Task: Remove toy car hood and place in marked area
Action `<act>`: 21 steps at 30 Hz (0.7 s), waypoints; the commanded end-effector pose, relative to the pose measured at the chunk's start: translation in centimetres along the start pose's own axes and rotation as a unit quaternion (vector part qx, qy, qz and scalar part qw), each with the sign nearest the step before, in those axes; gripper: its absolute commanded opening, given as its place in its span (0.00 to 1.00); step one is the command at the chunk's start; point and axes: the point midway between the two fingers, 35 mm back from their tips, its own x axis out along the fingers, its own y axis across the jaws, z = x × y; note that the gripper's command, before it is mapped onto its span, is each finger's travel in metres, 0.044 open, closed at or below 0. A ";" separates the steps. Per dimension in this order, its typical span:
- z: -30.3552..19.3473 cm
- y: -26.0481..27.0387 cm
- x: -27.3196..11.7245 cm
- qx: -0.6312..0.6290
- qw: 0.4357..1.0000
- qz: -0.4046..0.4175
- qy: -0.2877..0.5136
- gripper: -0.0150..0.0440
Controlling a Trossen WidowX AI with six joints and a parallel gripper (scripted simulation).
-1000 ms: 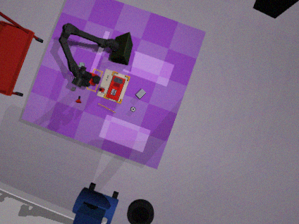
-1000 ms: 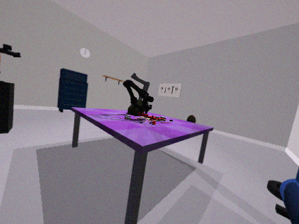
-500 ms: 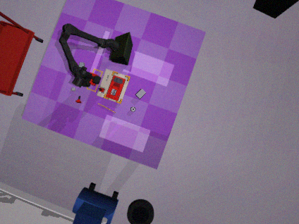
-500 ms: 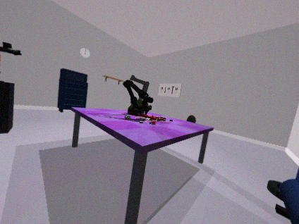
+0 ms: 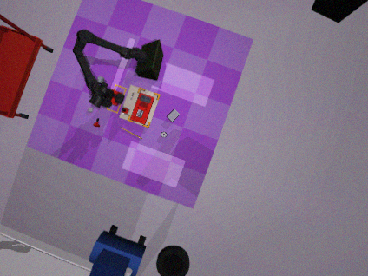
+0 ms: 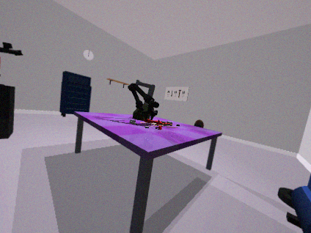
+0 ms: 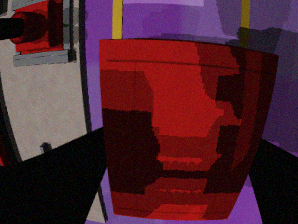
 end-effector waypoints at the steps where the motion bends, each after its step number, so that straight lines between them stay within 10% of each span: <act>1: -0.1 0.1 0.2 -0.003 1.000 0.001 0.001 0.25; 21: -0.1 0.1 1.1 -0.003 1.000 0.001 0.001 0.25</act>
